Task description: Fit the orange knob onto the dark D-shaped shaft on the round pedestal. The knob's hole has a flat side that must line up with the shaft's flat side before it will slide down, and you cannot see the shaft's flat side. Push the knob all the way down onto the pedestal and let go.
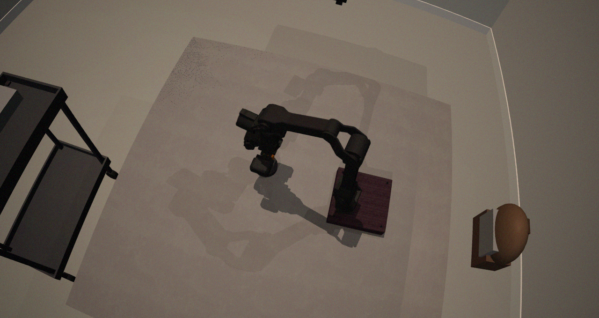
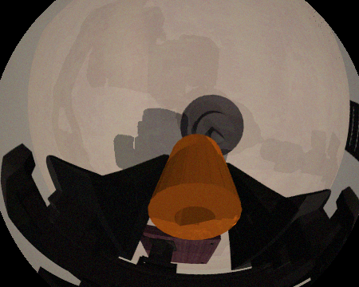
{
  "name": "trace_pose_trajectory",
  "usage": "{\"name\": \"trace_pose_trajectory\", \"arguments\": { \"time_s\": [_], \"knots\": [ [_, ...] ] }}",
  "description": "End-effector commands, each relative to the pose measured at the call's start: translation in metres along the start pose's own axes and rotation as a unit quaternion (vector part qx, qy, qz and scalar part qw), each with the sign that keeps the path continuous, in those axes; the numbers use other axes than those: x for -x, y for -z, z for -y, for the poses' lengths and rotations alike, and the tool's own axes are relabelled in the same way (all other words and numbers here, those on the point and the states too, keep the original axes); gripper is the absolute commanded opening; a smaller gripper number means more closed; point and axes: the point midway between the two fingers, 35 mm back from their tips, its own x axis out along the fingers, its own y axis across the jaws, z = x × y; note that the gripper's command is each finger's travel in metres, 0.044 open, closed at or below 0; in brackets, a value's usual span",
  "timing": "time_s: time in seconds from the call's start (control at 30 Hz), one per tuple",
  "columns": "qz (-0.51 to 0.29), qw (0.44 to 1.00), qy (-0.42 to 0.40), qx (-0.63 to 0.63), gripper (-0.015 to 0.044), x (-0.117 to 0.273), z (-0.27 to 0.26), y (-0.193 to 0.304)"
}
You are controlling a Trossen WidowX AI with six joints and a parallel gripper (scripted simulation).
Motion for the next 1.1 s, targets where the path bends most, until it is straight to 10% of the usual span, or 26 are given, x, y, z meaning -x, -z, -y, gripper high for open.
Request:
{"name": "trace_pose_trajectory", "arguments": {
  "time_s": [0.0, 1.07],
  "knots": [
    [0.008, 1.0, -0.002, 0.002, 0.0, -0.001, 0.011, -0.007],
    [0.008, 1.0, -0.002, 0.0, 0.0, -0.026, 0.02, -0.014]
  ]
}}
